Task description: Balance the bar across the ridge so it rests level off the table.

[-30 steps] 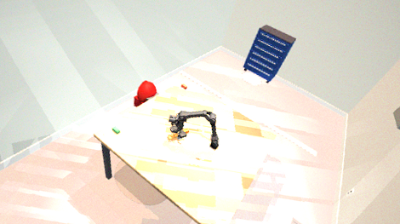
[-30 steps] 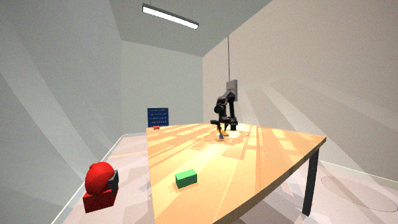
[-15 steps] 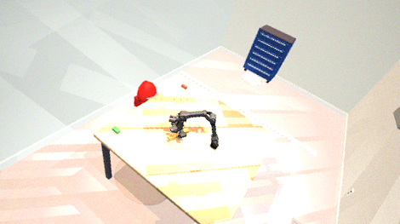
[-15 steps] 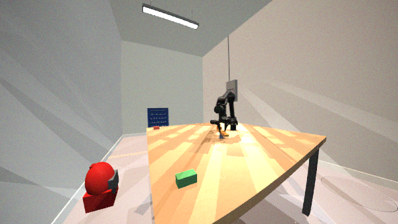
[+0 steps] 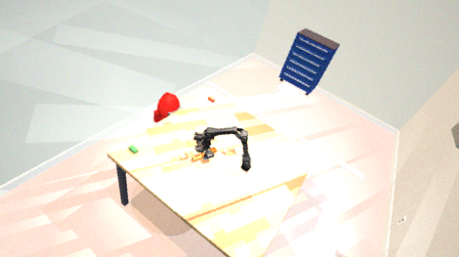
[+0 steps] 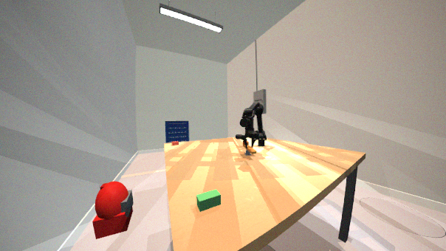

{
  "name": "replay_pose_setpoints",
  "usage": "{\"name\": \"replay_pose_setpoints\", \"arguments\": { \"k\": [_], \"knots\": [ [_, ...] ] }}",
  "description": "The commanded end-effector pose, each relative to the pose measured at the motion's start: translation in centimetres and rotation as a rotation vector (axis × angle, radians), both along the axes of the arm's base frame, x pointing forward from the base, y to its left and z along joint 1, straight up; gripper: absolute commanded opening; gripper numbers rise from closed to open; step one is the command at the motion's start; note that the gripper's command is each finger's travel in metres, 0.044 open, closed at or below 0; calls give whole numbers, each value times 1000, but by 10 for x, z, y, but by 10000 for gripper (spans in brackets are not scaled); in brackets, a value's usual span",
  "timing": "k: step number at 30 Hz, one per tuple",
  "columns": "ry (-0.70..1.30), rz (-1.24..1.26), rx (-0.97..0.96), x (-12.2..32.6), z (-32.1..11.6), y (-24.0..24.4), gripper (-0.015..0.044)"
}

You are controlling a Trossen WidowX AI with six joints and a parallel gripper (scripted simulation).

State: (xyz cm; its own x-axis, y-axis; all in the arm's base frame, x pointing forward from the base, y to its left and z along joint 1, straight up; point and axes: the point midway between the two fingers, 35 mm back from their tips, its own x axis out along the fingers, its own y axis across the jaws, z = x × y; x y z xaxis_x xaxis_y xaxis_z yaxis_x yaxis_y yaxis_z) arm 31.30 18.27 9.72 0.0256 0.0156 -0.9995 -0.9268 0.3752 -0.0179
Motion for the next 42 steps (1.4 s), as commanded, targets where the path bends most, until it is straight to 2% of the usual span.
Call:
{"name": "replay_pose_setpoints", "arguments": {
  "k": [1,17,27,31,39,42],
  "knots": [
    [0,0,0,0,0,0,173],
    [0,0,0,0,0,0,185],
    [0,0,0,0,0,0,440],
    [0,0,0,1,7,1,440],
    [0,0,0,-1,93,-1,440],
    [0,0,0,-3,100,-1,440]
  ]
}}
